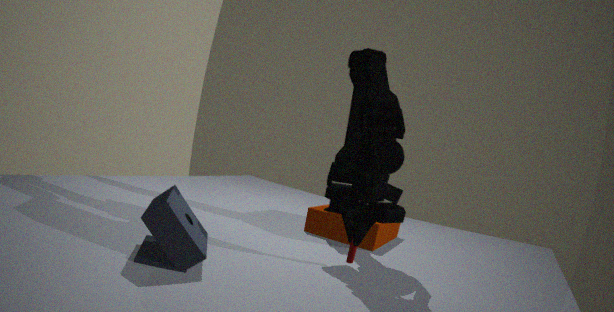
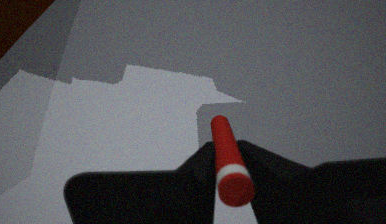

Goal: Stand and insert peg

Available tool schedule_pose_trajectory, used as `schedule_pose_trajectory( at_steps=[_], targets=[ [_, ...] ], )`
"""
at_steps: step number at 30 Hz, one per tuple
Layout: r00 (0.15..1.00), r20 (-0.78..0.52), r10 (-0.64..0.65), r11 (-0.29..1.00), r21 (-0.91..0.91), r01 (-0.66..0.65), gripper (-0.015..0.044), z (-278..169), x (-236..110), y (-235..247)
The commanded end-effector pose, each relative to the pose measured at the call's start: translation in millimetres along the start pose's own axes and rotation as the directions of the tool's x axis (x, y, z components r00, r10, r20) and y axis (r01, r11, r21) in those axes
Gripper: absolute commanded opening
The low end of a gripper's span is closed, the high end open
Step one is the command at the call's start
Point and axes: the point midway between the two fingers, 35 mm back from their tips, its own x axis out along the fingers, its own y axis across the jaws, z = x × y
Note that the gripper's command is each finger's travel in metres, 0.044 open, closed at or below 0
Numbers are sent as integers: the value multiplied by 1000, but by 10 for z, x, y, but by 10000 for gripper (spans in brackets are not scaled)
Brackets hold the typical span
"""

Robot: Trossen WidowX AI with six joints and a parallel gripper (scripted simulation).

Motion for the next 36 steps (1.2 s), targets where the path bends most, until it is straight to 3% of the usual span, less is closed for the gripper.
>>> schedule_pose_trajectory(
  at_steps=[1, 12, 36],
  targets=[
    [1000, -5, -15, 1000, -1, 15, 0, -17, -195, -35],
    [1000, -3, -15, 1000, -4, 15, 0, -15, -645, -6],
    [973, -232, -13, 999, -32, 5, 0, -559, -622, -66]
  ],
)
